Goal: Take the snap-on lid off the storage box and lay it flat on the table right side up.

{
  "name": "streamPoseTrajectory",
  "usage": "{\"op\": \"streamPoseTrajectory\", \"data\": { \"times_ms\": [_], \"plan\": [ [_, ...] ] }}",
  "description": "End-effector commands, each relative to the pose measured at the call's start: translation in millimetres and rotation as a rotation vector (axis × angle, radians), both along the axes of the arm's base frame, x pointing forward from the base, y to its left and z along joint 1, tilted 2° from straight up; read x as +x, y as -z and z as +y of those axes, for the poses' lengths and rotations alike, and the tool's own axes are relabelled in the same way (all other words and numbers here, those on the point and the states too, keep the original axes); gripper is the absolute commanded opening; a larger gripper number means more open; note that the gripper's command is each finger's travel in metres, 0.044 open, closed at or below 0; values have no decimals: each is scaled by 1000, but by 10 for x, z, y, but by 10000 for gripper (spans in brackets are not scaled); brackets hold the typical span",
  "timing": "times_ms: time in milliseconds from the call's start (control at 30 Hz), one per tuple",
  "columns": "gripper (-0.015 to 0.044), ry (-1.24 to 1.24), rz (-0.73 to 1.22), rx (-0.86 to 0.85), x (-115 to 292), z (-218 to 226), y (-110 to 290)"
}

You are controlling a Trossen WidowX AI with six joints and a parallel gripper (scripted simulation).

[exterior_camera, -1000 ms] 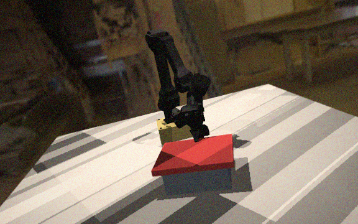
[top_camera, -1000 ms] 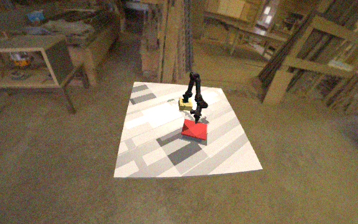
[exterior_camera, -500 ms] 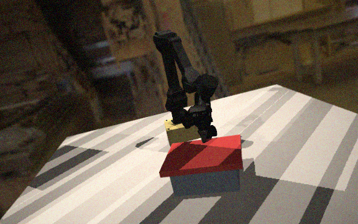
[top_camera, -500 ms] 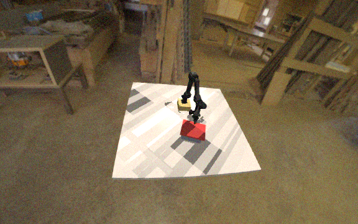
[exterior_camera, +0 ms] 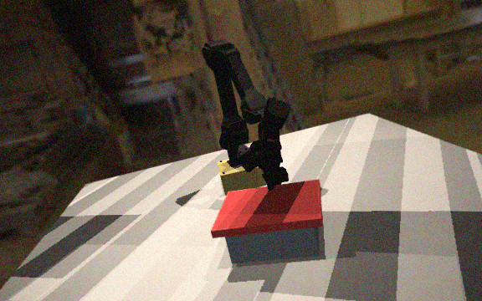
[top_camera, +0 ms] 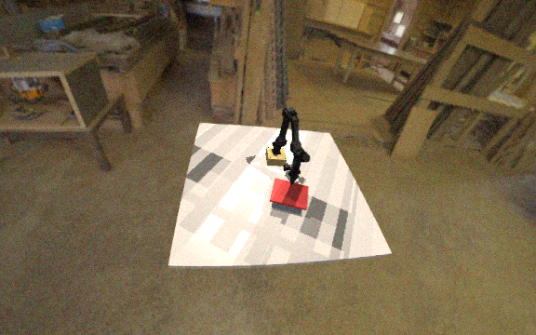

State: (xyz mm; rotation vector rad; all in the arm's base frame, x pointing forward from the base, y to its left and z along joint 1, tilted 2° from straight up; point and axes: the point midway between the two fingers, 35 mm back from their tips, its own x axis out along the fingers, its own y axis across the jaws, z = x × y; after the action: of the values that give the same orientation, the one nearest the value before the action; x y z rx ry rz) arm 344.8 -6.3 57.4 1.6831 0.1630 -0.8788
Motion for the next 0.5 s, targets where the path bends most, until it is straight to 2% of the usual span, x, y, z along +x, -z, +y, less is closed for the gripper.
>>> {"op": "streamPoseTrajectory", "data": {
  "times_ms": [0,467],
  "plan": [
    [0,1,-6,1,-3,-1,-35],
    [0,1,-7,1,-7,1,-63]
  ]
}}
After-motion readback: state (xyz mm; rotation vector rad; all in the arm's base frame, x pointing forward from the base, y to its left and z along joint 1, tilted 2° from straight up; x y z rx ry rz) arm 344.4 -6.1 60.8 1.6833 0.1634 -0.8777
